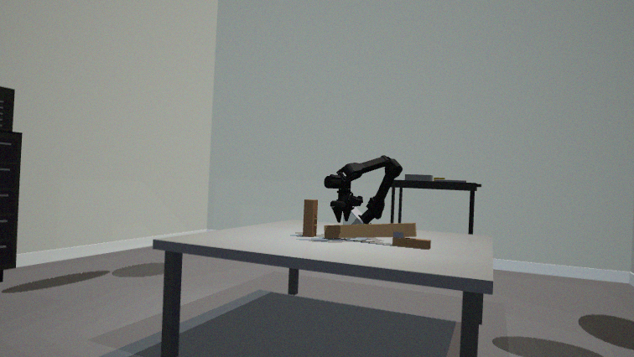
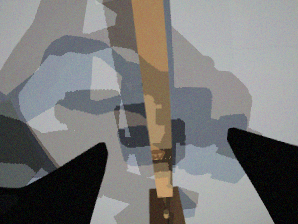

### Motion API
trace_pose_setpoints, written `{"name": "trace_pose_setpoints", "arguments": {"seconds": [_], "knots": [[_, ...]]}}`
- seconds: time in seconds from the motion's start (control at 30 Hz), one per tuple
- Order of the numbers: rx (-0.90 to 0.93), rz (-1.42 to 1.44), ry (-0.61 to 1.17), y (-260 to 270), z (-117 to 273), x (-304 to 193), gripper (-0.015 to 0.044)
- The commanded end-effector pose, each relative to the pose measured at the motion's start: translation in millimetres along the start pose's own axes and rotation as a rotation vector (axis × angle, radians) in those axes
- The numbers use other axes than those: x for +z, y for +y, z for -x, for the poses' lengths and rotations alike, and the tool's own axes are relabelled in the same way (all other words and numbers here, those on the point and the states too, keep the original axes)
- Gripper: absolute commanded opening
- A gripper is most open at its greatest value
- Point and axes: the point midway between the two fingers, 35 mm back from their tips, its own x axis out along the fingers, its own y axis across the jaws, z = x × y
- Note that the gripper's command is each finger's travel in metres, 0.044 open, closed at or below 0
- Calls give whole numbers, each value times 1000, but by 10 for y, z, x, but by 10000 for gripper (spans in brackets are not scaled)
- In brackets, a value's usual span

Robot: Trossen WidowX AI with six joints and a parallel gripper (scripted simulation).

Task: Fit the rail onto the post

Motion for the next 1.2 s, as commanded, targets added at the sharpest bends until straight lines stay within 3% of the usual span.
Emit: {"name": "trace_pose_setpoints", "arguments": {"seconds": [0.0,1.17], "knots": [[8,-11,-7,18,-98,-10,440],[9,-11,-11,48,-643,-35,440]]}}
